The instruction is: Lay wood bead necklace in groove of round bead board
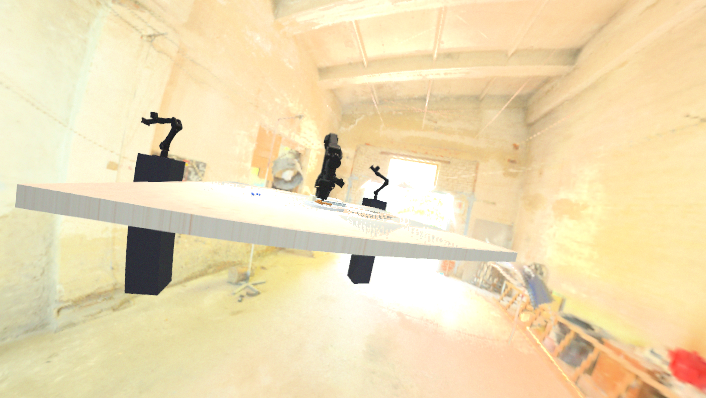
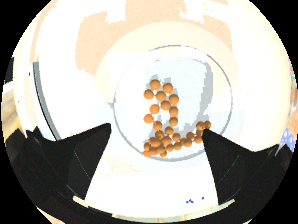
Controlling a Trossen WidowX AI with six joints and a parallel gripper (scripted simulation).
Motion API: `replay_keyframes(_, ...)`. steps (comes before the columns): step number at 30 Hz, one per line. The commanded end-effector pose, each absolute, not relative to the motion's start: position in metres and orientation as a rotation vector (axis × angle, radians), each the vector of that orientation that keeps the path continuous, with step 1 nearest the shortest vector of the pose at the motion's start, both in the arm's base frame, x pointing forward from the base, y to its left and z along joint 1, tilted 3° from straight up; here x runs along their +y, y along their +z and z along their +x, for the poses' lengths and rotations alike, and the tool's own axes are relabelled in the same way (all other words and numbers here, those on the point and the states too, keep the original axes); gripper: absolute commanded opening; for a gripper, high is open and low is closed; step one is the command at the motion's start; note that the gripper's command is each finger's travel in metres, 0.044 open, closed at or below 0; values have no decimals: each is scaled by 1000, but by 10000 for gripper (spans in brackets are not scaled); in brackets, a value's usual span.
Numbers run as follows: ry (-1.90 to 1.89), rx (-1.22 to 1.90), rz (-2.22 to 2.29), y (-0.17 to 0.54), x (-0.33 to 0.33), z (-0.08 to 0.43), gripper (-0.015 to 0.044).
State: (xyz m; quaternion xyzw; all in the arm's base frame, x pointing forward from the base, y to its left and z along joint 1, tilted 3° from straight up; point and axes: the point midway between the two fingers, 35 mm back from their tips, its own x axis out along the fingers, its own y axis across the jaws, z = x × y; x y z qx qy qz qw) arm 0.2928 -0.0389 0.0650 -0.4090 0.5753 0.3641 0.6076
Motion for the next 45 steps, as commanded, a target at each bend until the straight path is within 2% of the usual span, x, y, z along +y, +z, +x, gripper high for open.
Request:
replay_keyframes(1,833,1331,-945,66,-39,294,440)
replay_keyframes(16,833,1331,-945,66,-39,294,440)
replay_keyframes(24,453,1452,-542,86,-73,266,230)
replay_keyframes(28,442,1454,-531,87,-73,265,125)
replay_keyframes(45,440,1447,-541,72,-75,268,120)
